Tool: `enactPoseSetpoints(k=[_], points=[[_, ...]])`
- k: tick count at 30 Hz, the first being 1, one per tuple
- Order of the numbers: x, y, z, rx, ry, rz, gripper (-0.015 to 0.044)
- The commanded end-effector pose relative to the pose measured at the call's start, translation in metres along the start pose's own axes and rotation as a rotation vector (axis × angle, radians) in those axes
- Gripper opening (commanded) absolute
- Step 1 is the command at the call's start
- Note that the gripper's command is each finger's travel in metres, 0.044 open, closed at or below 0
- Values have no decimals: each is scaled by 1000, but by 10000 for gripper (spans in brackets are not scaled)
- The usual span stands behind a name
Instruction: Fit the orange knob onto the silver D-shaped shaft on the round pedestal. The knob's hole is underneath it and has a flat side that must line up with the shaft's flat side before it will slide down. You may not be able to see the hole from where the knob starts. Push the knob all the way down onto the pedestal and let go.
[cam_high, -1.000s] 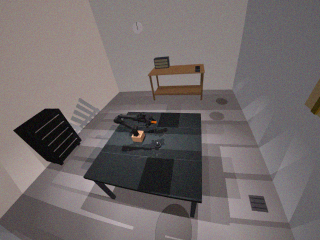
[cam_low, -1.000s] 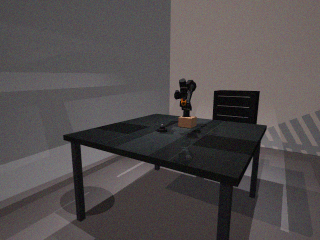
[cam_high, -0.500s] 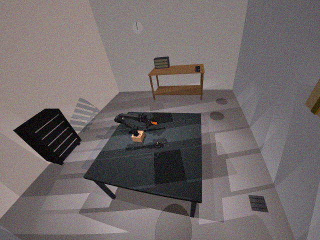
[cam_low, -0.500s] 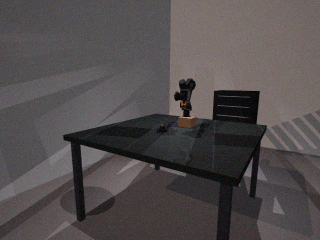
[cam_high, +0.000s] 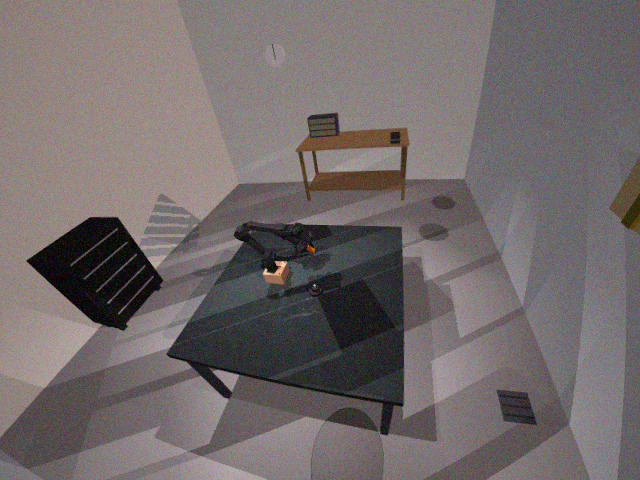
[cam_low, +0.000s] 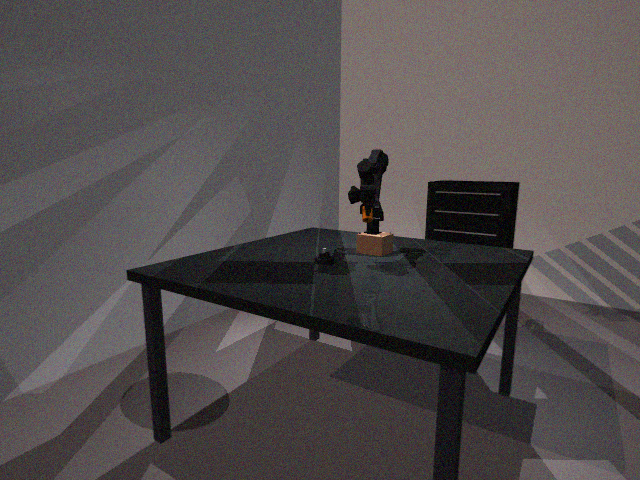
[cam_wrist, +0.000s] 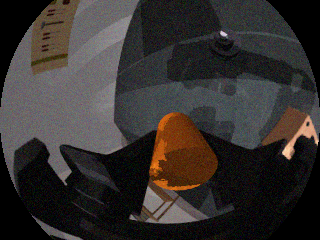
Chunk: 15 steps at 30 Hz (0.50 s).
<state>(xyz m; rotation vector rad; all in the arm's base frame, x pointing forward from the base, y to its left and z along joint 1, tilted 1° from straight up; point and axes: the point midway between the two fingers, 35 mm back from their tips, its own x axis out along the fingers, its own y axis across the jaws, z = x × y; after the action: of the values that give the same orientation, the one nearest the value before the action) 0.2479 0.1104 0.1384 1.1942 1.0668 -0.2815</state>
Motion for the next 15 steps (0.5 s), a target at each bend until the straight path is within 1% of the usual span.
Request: enactPoseSetpoints(k=[1, 15], points=[[5, 2, 1, -8, -5, -71, 0], [25, -4, 1, -3, -5, -323, 0]])
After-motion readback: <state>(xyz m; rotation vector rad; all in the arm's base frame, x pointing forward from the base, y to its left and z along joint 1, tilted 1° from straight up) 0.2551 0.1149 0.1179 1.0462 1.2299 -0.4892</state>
